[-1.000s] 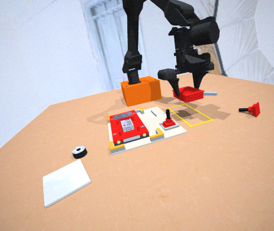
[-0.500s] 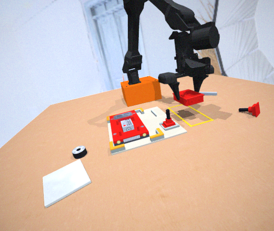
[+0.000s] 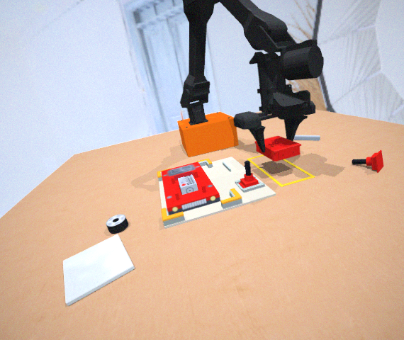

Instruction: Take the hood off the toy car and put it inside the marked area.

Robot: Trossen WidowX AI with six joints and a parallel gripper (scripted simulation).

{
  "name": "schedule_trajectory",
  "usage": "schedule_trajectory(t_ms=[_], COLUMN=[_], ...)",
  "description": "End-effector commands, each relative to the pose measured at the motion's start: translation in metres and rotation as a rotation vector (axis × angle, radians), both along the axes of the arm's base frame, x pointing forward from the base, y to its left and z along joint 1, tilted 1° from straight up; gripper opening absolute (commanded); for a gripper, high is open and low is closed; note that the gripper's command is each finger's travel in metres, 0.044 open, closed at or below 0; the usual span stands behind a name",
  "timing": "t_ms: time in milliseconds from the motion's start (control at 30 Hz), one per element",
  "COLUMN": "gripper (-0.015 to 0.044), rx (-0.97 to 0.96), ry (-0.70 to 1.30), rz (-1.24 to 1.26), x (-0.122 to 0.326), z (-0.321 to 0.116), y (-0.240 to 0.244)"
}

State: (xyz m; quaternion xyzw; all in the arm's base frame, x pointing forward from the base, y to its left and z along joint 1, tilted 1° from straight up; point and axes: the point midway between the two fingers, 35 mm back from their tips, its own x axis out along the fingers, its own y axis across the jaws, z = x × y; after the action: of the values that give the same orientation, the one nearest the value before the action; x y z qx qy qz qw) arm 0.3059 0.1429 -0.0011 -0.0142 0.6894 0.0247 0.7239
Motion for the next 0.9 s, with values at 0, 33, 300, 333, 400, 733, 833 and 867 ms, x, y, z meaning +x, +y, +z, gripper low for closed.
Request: schedule_trajectory(t_ms=[0, 33, 300, 333, 400, 733, 833, 867], gripper=[0.0000, 0.0000, 0.0000, 0.0000, 0.0000, 0.0000, 0.0000, 0.0000], rx=[-0.004, -0.004, -0.004, -0.004, -0.004, -0.004, -0.004, -0.004], ry=[0.004, 0.004, 0.005, 0.005, 0.005, 0.005, 0.005, 0.005], rz=[-0.003, -0.003, -0.003, -0.003, -0.003, -0.003, -0.003, -0.003], x=[-0.001, -0.001, -0.001, -0.001, -0.002, -0.002, -0.002, -0.002], z=[-0.005, -0.006, -0.013, -0.014, -0.015, -0.021, -0.021, -0.022], y=[-0.001, -0.001, -0.001, -0.001, -0.001, -0.001, -0.001, -0.001])
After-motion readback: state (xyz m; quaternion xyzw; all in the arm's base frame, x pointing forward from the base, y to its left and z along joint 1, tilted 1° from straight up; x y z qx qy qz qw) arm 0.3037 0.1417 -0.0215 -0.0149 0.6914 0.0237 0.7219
